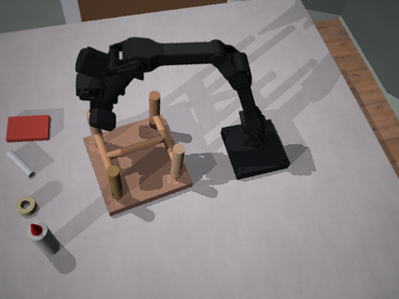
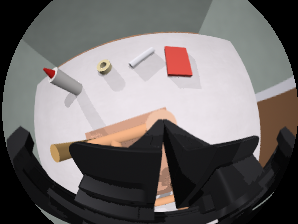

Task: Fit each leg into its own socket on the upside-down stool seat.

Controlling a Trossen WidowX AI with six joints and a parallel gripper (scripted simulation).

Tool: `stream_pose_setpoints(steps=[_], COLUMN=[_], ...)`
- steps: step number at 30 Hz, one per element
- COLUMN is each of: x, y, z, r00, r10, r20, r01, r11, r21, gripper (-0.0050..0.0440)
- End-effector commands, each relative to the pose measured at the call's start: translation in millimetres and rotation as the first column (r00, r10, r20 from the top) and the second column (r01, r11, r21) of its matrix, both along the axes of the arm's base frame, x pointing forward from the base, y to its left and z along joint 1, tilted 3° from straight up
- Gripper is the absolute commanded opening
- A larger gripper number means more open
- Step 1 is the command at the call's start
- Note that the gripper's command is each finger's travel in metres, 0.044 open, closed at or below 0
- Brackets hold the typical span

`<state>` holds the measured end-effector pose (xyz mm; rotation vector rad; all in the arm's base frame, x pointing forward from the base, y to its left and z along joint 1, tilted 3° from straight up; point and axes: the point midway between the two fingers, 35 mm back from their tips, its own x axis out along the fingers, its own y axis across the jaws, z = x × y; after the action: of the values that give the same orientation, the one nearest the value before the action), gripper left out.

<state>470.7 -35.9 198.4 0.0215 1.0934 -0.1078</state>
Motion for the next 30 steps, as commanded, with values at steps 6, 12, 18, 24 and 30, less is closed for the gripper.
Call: stream_pose_setpoints(steps=[6, 12, 18, 24, 30], x=[-2.0, -1.9, -1.9, -2.1, -2.1], y=[-0.7, -0.8, -1.0, -1.1, -1.3], z=[-8.3, -11.2, -15.9, -19.9, -23.1], r00=[1.000, 1.000, 1.000, 1.000, 1.000], r10=[0.005, 0.005, 0.005, 0.005, 0.004], r20=[0.006, 0.006, 0.006, 0.006, 0.007], r01=[-0.005, -0.005, -0.005, -0.005, -0.004], r11=[1.000, 1.000, 1.000, 1.000, 1.000], r21=[-0.004, -0.004, -0.004, -0.004, -0.004], gripper=[0.0000, 0.0000, 0.0000, 0.0000, 0.0000])
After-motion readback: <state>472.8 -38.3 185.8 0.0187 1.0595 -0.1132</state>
